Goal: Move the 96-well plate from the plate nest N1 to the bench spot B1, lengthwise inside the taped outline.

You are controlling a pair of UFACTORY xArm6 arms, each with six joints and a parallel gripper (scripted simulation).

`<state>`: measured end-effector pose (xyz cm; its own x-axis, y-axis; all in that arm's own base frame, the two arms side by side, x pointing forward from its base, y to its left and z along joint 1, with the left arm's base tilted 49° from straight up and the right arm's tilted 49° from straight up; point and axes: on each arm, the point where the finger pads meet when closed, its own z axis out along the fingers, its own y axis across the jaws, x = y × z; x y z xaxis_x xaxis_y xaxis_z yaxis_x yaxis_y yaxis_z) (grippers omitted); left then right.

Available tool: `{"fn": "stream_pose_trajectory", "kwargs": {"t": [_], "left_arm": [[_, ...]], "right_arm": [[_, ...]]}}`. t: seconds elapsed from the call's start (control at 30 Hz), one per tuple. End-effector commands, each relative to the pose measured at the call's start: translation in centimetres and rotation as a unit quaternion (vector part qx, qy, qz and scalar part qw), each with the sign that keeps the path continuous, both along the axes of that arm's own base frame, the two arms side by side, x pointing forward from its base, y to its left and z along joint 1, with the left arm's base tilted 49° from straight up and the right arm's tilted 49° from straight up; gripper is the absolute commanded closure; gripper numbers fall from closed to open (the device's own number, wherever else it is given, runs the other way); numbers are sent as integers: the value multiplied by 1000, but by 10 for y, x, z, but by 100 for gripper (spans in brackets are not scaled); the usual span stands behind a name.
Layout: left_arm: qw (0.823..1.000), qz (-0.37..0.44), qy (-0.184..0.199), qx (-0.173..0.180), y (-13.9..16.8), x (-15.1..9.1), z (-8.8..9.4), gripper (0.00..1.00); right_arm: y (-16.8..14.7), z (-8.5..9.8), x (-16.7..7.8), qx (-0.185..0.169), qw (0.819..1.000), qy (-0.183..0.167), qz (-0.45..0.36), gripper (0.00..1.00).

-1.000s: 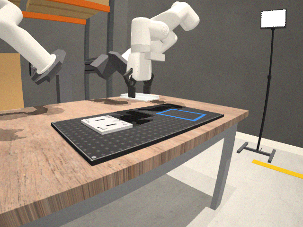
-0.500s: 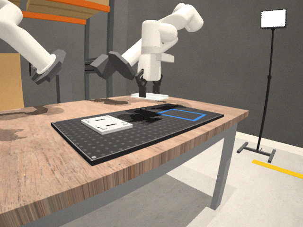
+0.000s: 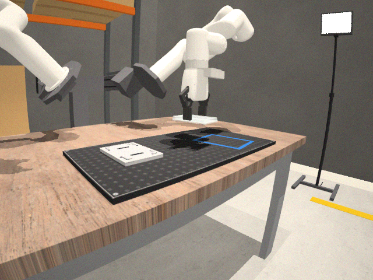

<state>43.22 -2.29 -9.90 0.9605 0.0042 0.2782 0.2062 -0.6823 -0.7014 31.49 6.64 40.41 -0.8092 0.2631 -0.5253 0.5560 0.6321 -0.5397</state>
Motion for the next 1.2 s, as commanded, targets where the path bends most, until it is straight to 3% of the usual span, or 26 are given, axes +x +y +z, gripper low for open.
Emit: {"fn": "stream_pose_trajectory", "kwargs": {"t": [0.0, 1.17], "left_arm": [[1000, -2, -3, -2, 5, 4, 10, 100], [1000, -2, -3, -2, 74, 19, 86, 100]], "right_arm": [[0, 0, 0, 0, 1000, -1, 0, 0], [0, 0, 0, 0, 1000, -1, 0, 0]]}}
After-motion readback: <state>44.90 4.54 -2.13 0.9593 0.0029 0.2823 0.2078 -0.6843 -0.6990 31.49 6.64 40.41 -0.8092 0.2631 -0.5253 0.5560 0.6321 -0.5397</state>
